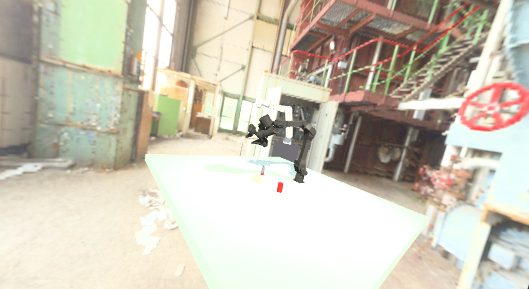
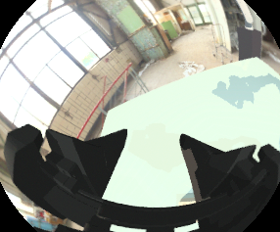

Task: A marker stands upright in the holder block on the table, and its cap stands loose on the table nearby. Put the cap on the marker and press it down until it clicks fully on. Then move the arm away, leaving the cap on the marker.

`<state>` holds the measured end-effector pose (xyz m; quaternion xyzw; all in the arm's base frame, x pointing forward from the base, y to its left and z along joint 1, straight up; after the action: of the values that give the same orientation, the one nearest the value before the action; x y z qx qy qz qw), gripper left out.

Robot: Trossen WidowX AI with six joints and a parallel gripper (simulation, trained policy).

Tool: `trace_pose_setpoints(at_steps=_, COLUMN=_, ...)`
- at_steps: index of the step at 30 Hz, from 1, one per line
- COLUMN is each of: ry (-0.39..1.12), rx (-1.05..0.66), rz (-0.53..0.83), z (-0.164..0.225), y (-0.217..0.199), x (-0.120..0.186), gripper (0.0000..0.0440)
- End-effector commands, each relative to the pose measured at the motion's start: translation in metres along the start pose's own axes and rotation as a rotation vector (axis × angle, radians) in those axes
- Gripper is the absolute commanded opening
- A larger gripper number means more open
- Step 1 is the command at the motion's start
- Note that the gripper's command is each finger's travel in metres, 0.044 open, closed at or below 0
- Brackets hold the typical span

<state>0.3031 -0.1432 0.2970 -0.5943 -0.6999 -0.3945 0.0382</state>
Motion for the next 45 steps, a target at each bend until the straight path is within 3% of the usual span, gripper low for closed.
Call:
trace_pose_setpoints(at_steps=1, ry=0.03, rx=-0.003, rz=0.0, z=0.007, y=0.004, x=0.001, gripper=0.0313)
trace_pose_setpoints(at_steps=45, ry=0.424, rx=-0.047, rz=0.137, z=0.101, y=0.028, x=0.034, gripper=0.0322)
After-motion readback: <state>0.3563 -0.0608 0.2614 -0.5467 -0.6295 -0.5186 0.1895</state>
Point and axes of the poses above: the point midway between the two fingers, 35 mm back from their tips, its own x axis back along the fingers, its own y axis across the jaws, z = x × y, the point moved 8 cm from there along x, back along the fingers, and after that the axes turned 4 degrees about x, right-handed, at the moved point
